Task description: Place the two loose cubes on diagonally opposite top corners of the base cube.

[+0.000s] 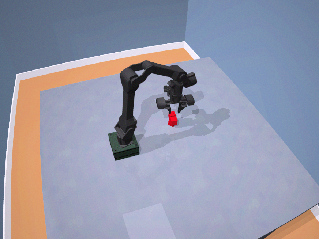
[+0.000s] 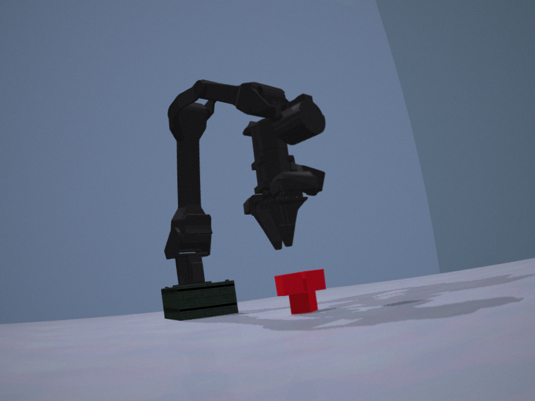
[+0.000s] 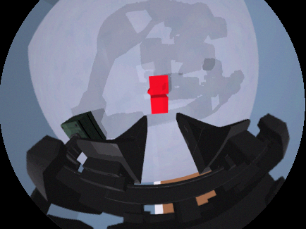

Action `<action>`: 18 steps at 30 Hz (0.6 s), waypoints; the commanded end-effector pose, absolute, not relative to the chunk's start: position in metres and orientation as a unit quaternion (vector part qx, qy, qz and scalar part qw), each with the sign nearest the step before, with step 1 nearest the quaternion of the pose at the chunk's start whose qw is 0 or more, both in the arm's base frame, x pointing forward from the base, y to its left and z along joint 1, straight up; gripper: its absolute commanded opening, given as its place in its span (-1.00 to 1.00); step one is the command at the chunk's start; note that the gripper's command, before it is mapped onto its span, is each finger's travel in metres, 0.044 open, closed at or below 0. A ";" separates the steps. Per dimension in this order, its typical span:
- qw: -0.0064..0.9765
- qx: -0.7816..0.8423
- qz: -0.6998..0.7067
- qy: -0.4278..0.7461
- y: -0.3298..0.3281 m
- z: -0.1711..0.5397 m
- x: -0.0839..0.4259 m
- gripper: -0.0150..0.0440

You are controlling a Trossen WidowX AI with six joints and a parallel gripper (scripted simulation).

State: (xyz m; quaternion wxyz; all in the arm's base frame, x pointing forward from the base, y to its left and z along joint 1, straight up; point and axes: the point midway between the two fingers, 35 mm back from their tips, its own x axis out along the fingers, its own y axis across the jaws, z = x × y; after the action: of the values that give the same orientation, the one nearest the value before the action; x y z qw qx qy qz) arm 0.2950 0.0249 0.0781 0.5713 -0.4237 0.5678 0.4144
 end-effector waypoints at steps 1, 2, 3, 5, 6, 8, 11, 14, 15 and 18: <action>0.574 -0.425 0.413 0.566 0.025 0.085 0.297 0.20; 0.574 -0.425 0.413 0.566 0.025 0.085 0.297 0.20; 0.574 -0.425 0.413 0.566 0.025 0.085 0.297 0.20; 0.574 -0.425 0.413 0.566 0.025 0.085 0.297 0.20; 0.574 -0.425 0.413 0.566 0.025 0.086 0.296 0.29; 0.572 -0.424 0.414 0.567 0.025 0.089 0.296 0.47; 0.572 -0.424 0.414 0.567 0.025 0.091 0.295 0.74; 0.572 -0.424 0.414 0.567 0.025 0.093 0.295 0.86; 0.572 -0.424 0.414 0.567 0.025 0.094 0.295 0.86; 0.572 -0.424 0.414 0.567 0.025 0.096 0.295 0.86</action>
State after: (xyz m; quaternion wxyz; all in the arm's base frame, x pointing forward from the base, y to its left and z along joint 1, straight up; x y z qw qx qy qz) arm 0.2936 0.0249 0.0916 0.5703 -0.4229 0.5688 0.4151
